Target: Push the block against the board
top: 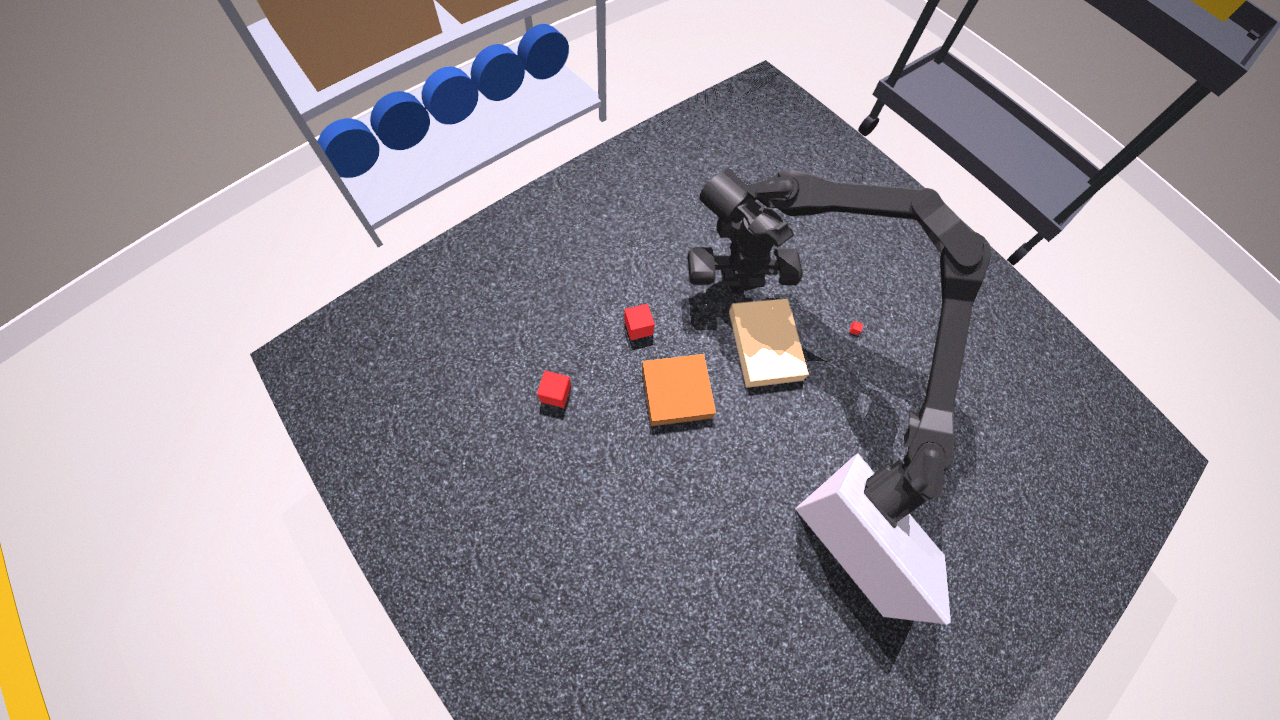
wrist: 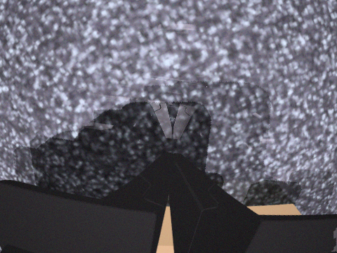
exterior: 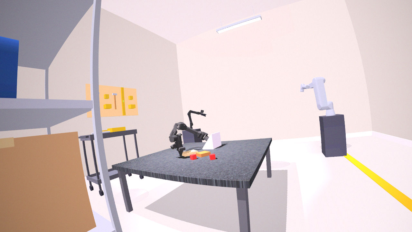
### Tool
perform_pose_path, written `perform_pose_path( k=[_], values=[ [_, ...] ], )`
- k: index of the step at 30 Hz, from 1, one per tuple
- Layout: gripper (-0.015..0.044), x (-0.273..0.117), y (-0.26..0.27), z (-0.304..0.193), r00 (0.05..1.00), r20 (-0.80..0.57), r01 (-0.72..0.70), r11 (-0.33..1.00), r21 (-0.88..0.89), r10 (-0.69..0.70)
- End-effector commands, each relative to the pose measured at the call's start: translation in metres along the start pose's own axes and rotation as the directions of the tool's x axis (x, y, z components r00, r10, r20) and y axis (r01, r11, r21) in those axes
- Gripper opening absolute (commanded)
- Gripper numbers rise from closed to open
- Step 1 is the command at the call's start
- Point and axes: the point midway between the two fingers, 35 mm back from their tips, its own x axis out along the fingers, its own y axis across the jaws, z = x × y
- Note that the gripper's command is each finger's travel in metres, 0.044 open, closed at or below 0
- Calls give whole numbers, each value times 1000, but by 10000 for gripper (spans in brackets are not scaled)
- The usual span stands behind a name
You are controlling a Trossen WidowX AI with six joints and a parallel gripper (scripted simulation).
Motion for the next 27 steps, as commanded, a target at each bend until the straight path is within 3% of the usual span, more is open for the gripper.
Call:
perform_pose_path(
  k=[1, 13, 18, 27],
  values=[
    [0, 0, 0, 7, 1000, -1, -2, 1000, -1, 2],
    [0, 1, -1, 25, 1000, 0, -1, 1000, -1, 1],
    [0, -51, 0, 20, 1000, -2, -2, 1000, -1, 2],
    [0, -55, -16, 9, 1000, 5, -6, 998, -56, 6]
  ],
)
